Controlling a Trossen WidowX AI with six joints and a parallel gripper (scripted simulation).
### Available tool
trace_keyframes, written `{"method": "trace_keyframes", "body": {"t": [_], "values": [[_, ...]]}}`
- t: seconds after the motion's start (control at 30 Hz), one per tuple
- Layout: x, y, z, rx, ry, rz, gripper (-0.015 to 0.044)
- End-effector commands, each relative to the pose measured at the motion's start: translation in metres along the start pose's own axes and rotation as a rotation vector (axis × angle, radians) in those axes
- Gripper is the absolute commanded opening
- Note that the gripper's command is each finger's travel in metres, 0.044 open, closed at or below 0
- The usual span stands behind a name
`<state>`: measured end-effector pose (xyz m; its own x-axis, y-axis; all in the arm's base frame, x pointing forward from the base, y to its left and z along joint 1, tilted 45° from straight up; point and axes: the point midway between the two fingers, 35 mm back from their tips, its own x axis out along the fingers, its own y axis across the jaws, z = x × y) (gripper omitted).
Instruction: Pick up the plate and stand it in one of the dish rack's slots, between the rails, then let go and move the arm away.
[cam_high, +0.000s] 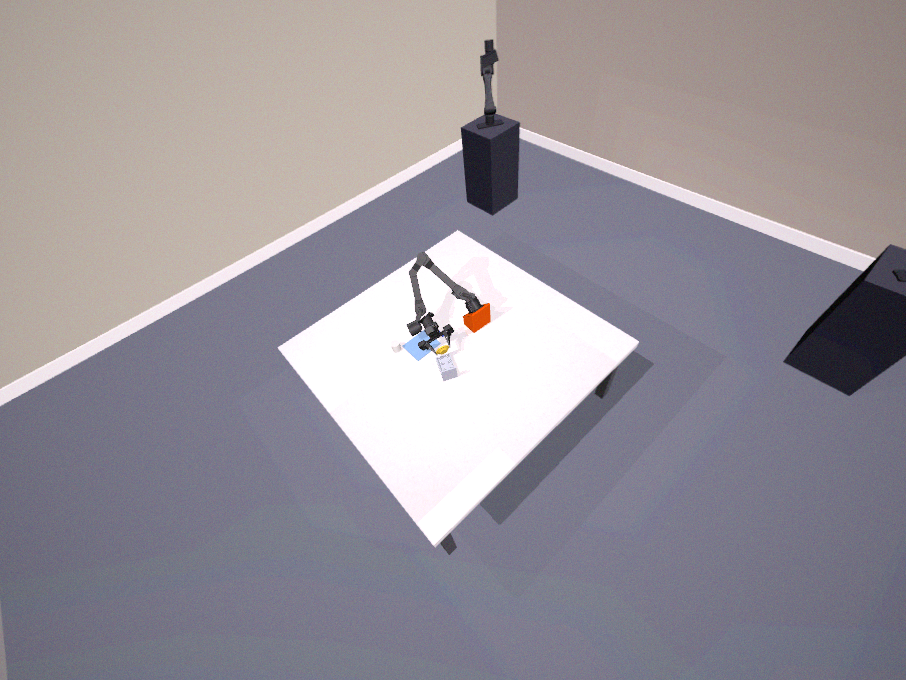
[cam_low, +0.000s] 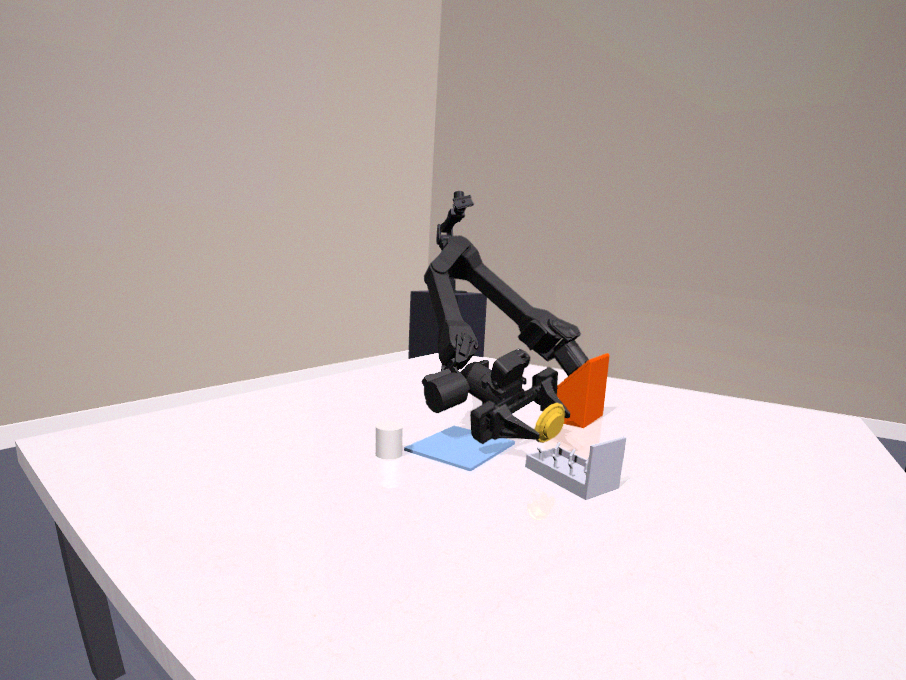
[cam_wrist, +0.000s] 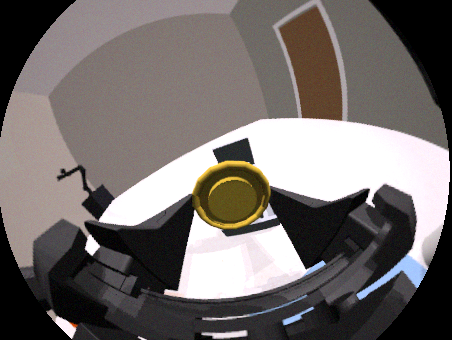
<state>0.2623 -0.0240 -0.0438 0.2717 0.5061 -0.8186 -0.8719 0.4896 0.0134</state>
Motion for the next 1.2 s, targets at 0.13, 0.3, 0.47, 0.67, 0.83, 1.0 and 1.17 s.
{"method": "trace_keyframes", "body": {"t": [0.13, 0.3, 0.47, 0.67, 0.83, 1.0, 1.17], "values": [[-0.009, 0.0, -0.002, -0.194, -0.103, -0.086, 0.0], [-0.013, -0.001, -0.004, -0.285, -0.139, -0.137, 0.0], [-0.013, -0.001, -0.004, -0.285, -0.139, -0.137, 0.0], [-0.008, -0.002, -0.003, -0.283, -0.135, -0.138, 0.0], [0.0, -0.004, 0.0, -0.281, -0.13, -0.139, 0.0], [0.007, -0.005, 0.002, -0.285, -0.131, -0.143, 0.0], [0.013, -0.006, 0.003, -0.289, -0.132, -0.145, 0.0]]}}
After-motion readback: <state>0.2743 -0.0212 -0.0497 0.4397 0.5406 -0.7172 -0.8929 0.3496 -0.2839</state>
